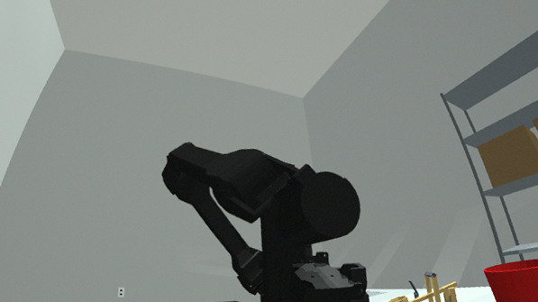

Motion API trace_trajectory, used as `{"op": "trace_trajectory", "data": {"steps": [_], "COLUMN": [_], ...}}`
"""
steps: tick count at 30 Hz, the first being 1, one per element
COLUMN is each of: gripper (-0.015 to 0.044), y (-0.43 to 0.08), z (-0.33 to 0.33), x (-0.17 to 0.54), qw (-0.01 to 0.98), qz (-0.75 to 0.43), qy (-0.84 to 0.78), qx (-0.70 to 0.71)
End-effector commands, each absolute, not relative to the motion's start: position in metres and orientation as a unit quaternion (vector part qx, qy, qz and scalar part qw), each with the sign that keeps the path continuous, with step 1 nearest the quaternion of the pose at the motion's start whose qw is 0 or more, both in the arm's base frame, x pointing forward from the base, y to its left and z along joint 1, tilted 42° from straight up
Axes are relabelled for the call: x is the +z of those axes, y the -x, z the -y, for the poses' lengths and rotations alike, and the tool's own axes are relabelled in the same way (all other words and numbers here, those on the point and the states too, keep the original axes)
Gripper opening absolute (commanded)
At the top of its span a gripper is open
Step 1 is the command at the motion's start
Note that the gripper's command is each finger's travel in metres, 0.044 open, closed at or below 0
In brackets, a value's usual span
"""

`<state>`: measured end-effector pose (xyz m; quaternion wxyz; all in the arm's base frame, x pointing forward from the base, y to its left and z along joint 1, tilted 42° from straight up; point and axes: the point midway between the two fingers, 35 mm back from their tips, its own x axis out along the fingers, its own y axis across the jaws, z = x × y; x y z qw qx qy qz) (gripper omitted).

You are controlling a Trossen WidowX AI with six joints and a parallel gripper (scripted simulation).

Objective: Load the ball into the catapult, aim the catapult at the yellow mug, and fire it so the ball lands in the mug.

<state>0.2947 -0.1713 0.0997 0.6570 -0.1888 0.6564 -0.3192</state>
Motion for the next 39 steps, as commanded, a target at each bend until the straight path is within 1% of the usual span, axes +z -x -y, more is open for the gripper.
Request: {"op": "trace_trajectory", "data": {"steps": [1, 12, 18, 25, 28, 29, 39], "gripper": [0.0300, 0.0300, 0.0143, 0.0096, 0.0017, 0.0000, 0.0000], "y": [-0.293, -0.291, -0.291, -0.291, -0.292, -0.293, -0.301], "z": [0.176, 0.186, 0.186, 0.186, 0.183, 0.179, 0.132], "x": [0.093, 0.082, 0.082, 0.082, 0.085, 0.088, 0.134], "qw": [0.654, 0.654, 0.654, 0.654, 0.654, 0.654, 0.655], "qz": [-0.659, -0.659, -0.659, -0.659, -0.659, -0.659, -0.661], "qy": [0.190, 0.191, 0.191, 0.191, 0.190, 0.190, 0.187], "qx": [-0.318, -0.319, -0.319, -0.319, -0.318, -0.318, -0.315]}}
